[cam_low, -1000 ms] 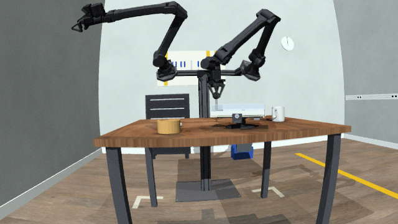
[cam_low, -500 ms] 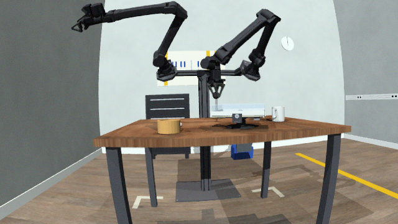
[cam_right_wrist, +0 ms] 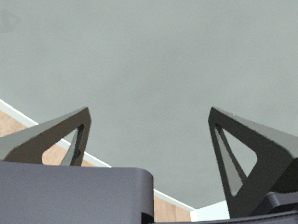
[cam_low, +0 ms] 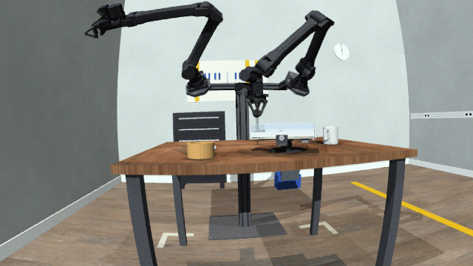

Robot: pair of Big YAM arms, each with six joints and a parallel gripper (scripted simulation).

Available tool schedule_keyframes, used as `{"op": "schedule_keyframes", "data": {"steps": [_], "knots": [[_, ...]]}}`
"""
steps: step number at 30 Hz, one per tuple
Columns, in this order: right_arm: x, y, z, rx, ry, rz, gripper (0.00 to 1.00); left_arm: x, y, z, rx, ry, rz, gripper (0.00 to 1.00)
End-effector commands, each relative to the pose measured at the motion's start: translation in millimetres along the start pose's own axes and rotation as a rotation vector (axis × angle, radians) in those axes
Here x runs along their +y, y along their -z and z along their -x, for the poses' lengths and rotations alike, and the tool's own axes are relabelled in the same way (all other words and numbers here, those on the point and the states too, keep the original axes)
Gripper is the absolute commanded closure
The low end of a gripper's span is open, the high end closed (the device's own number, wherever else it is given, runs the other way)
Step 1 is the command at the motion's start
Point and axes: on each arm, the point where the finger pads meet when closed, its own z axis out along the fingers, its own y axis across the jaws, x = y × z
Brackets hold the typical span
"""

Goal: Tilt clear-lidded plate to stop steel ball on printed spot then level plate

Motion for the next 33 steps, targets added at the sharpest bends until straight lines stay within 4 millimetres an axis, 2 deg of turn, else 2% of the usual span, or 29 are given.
{"op": "schedule_keyframes", "data": {"steps": [1, 33], "knots": [[-9.3, 7.0, 37.6, -0.076, 0.001, -0.016, 0.0, 6.1, -8.0, -10.4, 0.013, 0.006, 0.001, 1.0], [-9.3, 7.0, 37.6, -0.076, 0.001, -0.016, 0.0, 5.2, -9.5, -17.2, 0.018, 0.001, 0.001, 1.0]]}}
